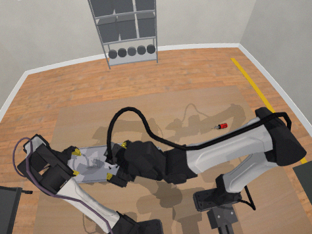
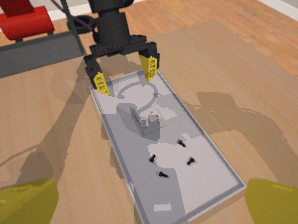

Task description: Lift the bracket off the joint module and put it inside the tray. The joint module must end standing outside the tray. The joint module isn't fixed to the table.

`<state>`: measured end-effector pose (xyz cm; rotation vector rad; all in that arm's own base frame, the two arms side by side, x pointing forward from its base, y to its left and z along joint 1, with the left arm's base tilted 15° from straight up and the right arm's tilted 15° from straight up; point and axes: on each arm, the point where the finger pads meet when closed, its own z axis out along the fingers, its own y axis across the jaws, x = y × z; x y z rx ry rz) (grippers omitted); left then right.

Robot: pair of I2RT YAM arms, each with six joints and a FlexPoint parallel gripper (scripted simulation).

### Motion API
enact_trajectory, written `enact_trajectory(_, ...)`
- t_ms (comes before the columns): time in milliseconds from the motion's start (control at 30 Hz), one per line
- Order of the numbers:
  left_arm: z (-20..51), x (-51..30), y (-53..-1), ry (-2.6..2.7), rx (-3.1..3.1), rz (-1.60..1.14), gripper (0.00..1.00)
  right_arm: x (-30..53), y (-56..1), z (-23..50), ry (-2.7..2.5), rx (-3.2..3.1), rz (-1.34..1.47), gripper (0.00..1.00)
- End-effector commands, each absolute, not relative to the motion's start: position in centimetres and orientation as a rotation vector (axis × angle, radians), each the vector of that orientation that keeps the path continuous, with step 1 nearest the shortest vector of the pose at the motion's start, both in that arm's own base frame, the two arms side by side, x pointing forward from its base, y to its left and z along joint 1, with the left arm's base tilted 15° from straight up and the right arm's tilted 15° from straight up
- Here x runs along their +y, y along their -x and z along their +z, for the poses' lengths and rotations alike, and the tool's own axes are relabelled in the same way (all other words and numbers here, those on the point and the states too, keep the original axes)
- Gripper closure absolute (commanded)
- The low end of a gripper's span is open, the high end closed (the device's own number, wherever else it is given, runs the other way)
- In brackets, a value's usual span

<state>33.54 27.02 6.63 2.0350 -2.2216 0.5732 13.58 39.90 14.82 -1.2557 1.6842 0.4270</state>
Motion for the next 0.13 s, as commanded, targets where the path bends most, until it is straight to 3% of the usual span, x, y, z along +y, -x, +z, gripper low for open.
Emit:
enact_trajectory(0,8.14,27.83,-33.42,-2.058,-2.249,0.565,0.03,39.70,-13.65,14.34,1.268,1.686,0.427,0.00)
enact_trajectory(100,8.14,27.83,-33.42,-2.058,-2.249,0.565,0.03,39.70,-13.65,14.34,1.268,1.686,0.427,0.00)
